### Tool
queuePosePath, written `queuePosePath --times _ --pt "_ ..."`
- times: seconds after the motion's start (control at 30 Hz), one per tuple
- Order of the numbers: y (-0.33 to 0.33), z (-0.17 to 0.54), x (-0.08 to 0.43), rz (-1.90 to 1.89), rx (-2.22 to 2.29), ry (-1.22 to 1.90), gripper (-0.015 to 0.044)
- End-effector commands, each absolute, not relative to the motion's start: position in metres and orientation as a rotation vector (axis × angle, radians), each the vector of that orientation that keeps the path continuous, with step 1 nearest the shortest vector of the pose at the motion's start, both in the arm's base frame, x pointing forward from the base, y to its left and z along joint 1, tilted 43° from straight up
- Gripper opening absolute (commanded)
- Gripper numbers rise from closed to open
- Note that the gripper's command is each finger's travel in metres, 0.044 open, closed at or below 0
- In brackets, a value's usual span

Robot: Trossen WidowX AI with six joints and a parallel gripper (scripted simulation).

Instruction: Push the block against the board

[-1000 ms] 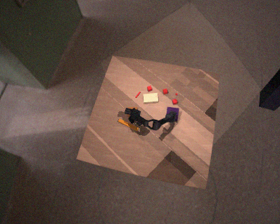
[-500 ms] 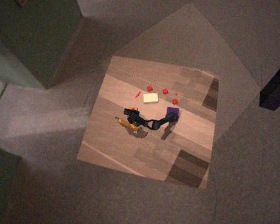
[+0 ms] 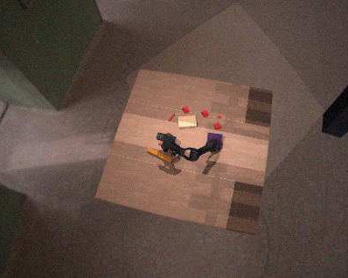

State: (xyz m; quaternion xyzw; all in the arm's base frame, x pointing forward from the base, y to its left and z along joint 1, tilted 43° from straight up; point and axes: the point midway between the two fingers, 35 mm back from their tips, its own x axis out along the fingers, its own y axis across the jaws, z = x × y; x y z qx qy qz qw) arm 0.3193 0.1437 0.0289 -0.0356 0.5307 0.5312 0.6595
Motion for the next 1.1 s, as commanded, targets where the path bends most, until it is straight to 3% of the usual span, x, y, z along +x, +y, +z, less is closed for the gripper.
queuePosePath --times 0.0,0.3,0.67,1.07 --pt "0.14 0.028 0.315 1.205 -0.087 1.19 0.0" --pt "0.131 0.021 0.305 1.206 -0.086 1.191 0.0" --pt "0.096 0.063 0.314 1.204 -0.088 1.192 0.0" --pt "0.103 0.065 0.331 1.401 -0.354 0.96 0.0"
